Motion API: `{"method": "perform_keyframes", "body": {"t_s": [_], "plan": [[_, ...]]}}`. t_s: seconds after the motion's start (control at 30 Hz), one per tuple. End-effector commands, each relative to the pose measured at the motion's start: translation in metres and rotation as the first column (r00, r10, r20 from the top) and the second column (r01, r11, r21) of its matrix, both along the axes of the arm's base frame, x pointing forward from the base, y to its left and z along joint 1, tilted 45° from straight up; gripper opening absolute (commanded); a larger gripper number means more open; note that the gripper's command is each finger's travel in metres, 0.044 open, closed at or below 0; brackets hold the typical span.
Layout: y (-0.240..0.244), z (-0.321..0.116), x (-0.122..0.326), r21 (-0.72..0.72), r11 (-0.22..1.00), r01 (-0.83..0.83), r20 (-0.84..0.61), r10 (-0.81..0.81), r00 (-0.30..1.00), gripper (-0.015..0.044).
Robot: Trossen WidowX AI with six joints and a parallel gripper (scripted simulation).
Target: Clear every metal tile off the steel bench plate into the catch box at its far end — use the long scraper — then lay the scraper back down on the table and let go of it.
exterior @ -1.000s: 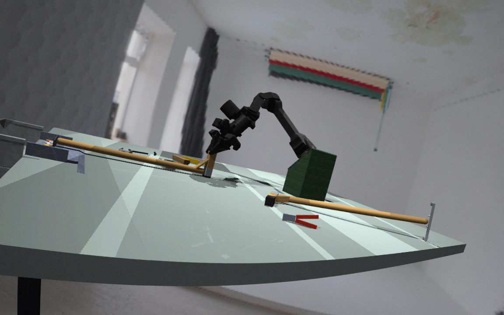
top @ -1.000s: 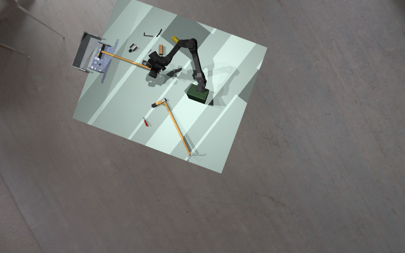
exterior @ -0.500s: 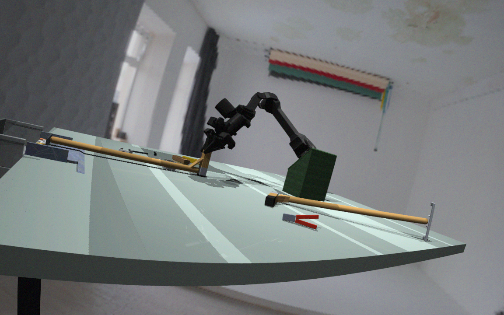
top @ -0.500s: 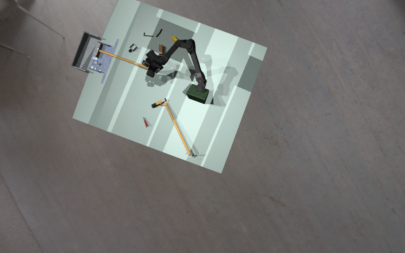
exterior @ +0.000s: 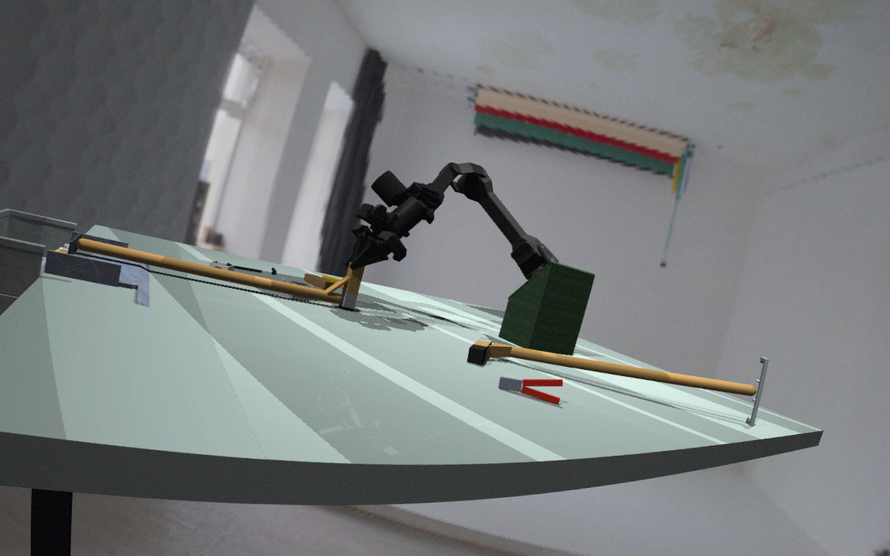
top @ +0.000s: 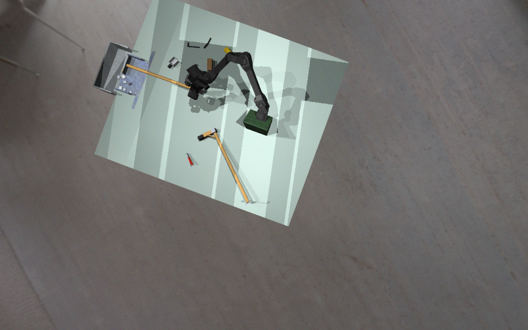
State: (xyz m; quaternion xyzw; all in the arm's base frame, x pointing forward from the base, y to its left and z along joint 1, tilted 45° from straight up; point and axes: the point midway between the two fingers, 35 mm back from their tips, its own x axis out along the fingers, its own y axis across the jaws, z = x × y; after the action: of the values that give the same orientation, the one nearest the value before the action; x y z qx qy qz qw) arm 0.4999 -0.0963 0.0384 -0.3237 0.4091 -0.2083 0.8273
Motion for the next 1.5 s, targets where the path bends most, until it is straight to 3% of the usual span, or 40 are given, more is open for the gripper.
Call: {"method": "perform_keyframes", "body": {"t_s": [0.0, 1.47], "plan": [[0.001, 0.004, 0.009, 0.0, 1.0, -0.007, 0.01, 0.007, 1.0, 0.0], [0.002, 0.003, 0.0, 0.0, 1.0, -0.006, 0.006, 0.006, 1.0, 0.0]]}}
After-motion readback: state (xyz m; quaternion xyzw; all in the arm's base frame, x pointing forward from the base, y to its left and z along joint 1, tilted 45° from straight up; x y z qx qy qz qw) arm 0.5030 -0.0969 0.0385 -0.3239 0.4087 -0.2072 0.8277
